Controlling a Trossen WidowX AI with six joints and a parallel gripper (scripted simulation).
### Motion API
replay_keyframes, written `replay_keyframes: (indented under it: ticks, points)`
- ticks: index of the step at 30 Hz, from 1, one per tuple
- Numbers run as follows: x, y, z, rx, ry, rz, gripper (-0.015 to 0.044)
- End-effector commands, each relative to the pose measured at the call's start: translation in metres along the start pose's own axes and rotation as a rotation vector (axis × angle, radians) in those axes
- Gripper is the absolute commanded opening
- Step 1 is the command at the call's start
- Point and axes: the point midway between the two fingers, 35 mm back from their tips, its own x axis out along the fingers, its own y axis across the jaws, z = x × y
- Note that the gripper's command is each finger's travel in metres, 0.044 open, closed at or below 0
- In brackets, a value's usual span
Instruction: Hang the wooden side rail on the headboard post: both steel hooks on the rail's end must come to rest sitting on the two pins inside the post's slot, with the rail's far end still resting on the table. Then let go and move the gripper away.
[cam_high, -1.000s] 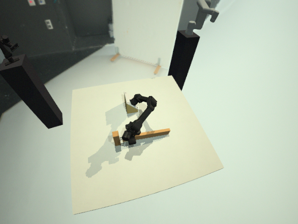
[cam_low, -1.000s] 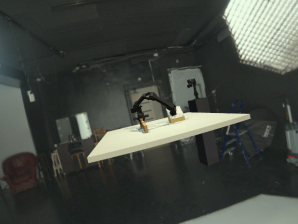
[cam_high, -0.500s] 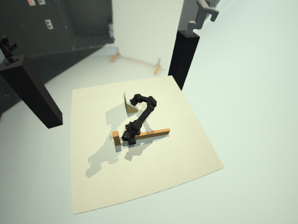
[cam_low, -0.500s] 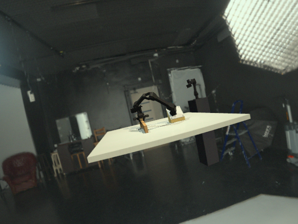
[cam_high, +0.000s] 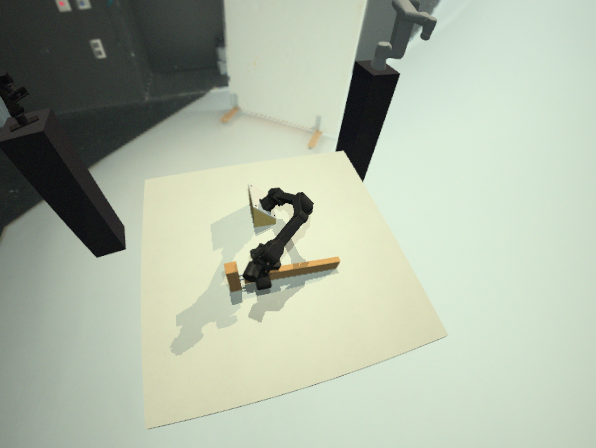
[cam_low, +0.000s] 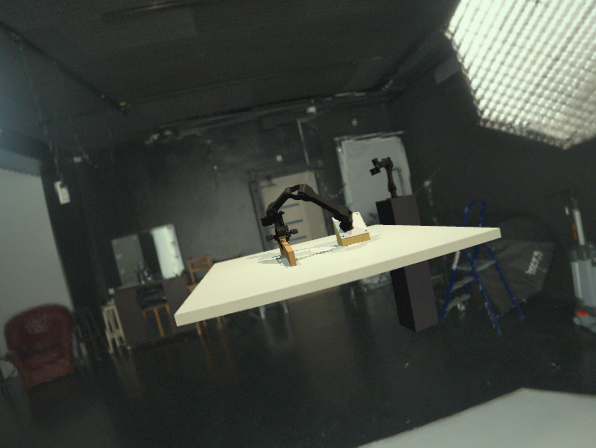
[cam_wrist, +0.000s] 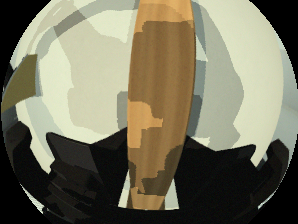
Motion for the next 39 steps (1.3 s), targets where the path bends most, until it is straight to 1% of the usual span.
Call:
replay_keyframes:
  ticks: [1, 39]
  points:
    - [-0.0066, -0.0017, -0.0046, 0.003, 0.009, -0.015, 0.0]
    - [-0.0069, -0.0009, -0.0085, 0.003, 0.009, -0.015, 0.0]
